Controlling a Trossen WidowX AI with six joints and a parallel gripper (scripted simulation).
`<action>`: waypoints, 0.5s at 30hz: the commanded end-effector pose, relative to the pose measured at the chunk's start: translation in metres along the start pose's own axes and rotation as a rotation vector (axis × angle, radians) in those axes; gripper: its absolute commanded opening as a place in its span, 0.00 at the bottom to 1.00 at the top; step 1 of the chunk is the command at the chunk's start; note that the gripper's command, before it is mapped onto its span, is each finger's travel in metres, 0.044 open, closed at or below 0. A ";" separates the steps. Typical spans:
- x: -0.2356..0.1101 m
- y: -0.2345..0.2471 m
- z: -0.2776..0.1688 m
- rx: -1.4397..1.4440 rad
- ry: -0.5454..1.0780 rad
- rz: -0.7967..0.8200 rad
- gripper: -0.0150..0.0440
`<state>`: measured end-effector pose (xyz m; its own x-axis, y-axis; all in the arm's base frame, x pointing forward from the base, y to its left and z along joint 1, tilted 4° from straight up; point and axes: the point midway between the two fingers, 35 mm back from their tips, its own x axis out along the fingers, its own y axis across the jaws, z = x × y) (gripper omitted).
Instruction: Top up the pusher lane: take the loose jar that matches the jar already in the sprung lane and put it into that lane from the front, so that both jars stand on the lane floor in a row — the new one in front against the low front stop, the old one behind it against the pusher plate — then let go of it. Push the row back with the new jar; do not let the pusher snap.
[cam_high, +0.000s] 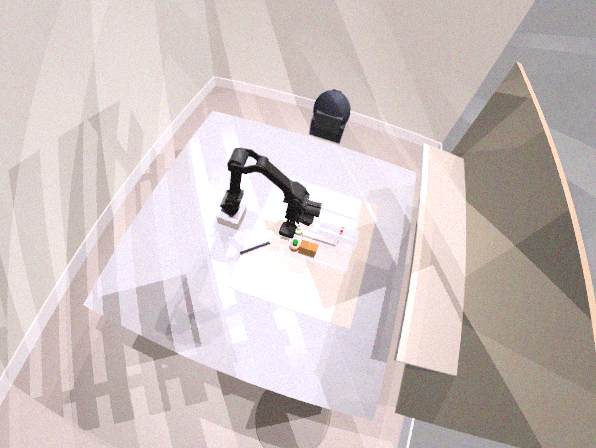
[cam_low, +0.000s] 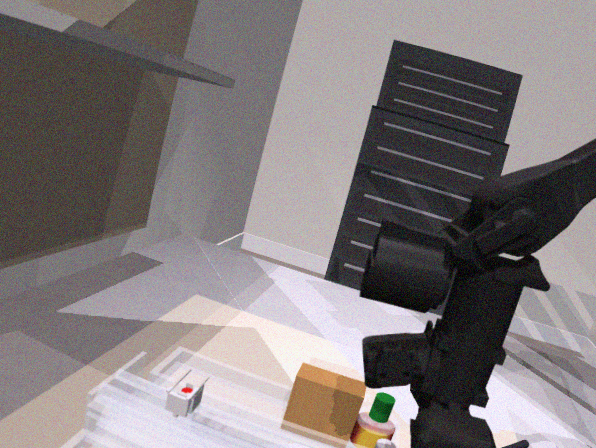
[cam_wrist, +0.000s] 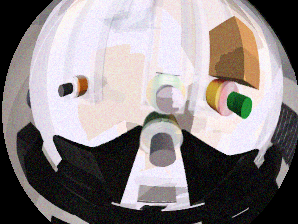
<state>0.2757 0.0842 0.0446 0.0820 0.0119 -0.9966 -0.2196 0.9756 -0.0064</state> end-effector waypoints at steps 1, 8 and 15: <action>-0.002 0.000 0.008 0.000 -0.019 -0.003 0.25; -0.002 0.000 0.011 0.000 -0.019 -0.003 0.25; -0.002 0.000 0.014 0.000 -0.020 -0.003 0.25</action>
<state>0.2784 0.0846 0.0444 0.0719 0.0086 -0.9974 -0.2184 0.9758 -0.0073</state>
